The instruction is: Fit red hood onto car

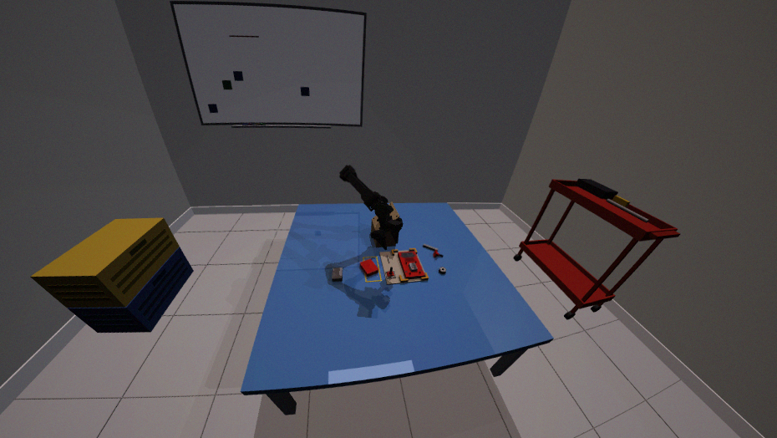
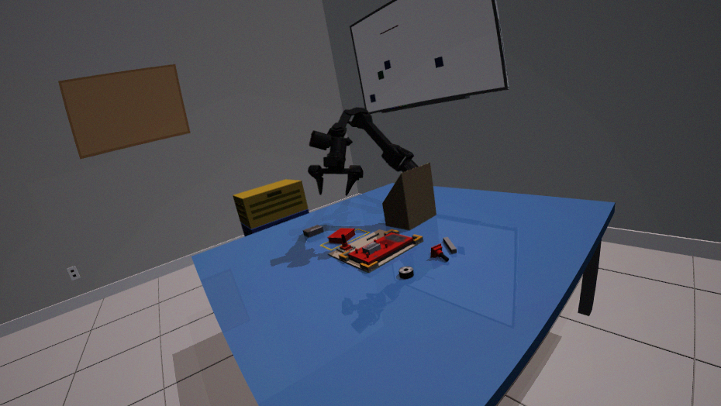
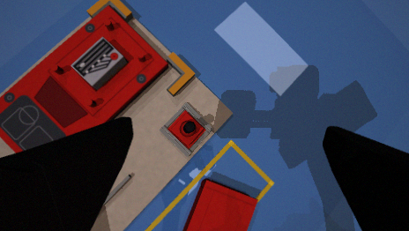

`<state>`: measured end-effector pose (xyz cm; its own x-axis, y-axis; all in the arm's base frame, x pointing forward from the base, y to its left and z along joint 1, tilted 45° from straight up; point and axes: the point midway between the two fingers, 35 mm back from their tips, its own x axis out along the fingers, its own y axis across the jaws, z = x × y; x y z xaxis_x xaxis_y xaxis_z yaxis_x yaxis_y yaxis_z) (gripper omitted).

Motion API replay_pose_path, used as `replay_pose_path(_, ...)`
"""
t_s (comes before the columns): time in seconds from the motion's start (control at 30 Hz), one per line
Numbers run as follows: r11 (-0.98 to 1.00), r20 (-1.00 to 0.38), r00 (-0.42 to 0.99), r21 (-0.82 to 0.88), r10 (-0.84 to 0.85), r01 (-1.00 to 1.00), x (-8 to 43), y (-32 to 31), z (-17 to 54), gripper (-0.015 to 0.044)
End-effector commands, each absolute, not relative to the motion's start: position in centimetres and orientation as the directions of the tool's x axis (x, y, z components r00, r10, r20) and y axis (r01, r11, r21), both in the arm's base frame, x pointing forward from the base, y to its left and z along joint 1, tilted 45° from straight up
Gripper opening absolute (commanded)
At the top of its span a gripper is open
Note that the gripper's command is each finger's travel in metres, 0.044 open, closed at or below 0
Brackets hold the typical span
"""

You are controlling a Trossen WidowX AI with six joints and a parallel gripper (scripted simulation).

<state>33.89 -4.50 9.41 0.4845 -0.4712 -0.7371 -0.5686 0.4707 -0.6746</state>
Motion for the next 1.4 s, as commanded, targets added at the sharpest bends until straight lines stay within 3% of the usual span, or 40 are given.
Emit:
replay_pose_path(0.0, 0.554, -0.745, 0.377, -0.663, -0.550, -0.503, 33.3, -8.2, 8.8, 0.0440)
replay_pose_path(0.37, 0.683, -0.706, -0.017, -0.679, -0.708, -0.268, 28.8, -19.1, 7.4, 0.0440)
replay_pose_path(1.37, 0.684, -0.705, -0.023, -0.680, -0.709, -0.265, 28.7, -20.4, 6.1, 0.0440)
